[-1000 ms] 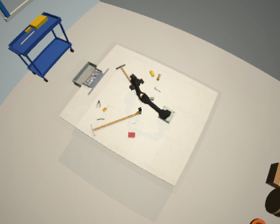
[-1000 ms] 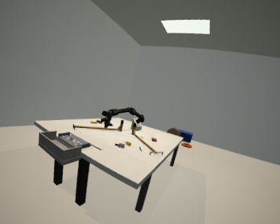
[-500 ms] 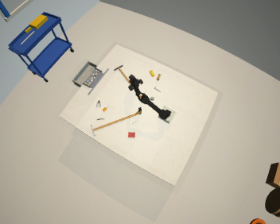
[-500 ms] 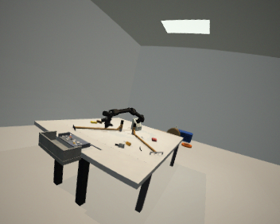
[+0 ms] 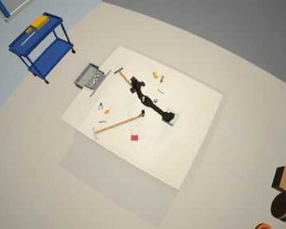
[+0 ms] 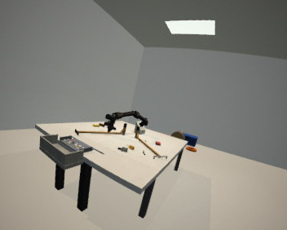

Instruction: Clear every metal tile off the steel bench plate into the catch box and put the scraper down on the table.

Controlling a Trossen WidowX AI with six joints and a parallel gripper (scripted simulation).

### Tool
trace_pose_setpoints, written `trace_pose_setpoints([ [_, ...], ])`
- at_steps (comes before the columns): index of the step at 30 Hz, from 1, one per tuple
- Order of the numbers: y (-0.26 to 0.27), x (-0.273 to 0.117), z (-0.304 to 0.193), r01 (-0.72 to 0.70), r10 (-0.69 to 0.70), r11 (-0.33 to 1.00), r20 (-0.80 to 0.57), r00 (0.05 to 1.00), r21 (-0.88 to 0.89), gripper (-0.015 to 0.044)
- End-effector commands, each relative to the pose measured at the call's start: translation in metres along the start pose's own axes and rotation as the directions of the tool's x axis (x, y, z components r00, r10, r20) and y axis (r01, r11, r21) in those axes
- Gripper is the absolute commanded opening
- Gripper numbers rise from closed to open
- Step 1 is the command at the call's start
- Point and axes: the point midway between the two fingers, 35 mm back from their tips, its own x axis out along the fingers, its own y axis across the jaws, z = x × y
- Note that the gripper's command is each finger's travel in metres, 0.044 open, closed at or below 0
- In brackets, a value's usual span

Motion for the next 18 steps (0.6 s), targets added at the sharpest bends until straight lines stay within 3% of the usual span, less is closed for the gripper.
trace_pose_setpoints([
  [1,0.014,-0.001,0.003,-0.006,0.006,1.0,0.005,1.0,-0.015,0.0],
  [18,0.03,0.0,0.003,-0.007,0.007,1.0,0.004,1.0,-0.015,0.0],
])
